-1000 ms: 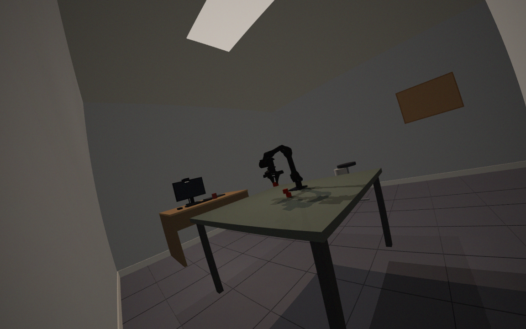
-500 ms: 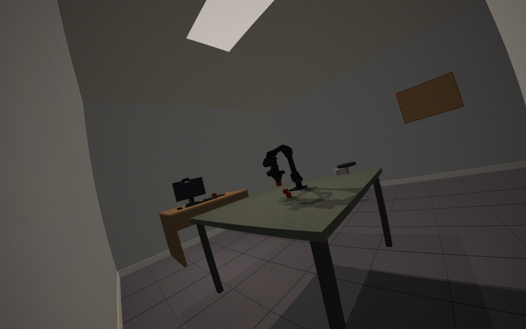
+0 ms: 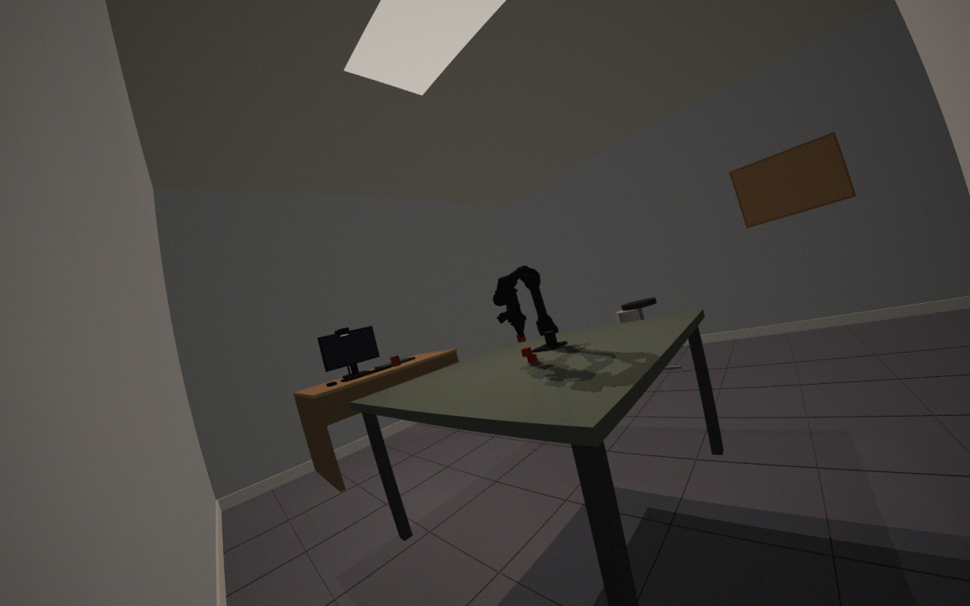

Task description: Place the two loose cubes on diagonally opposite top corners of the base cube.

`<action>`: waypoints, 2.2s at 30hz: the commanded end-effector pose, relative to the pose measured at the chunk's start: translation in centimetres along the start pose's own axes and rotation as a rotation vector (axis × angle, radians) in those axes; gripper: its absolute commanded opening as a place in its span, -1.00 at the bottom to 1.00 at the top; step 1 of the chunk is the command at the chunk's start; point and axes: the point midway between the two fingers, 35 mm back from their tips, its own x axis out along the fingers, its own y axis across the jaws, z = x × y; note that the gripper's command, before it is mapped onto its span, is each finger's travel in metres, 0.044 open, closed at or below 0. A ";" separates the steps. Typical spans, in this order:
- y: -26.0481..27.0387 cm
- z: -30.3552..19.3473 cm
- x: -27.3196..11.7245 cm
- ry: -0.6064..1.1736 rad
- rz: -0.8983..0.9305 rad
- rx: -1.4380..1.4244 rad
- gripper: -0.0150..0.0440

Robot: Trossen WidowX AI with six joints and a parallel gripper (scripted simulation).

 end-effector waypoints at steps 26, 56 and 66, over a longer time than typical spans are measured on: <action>2.4 -3.9 1.4 0.010 -0.005 0.519 -0.14; 2.4 -3.9 5.4 0.010 -0.005 0.516 -0.14; 2.4 -3.9 6.3 0.005 -0.006 0.507 -0.14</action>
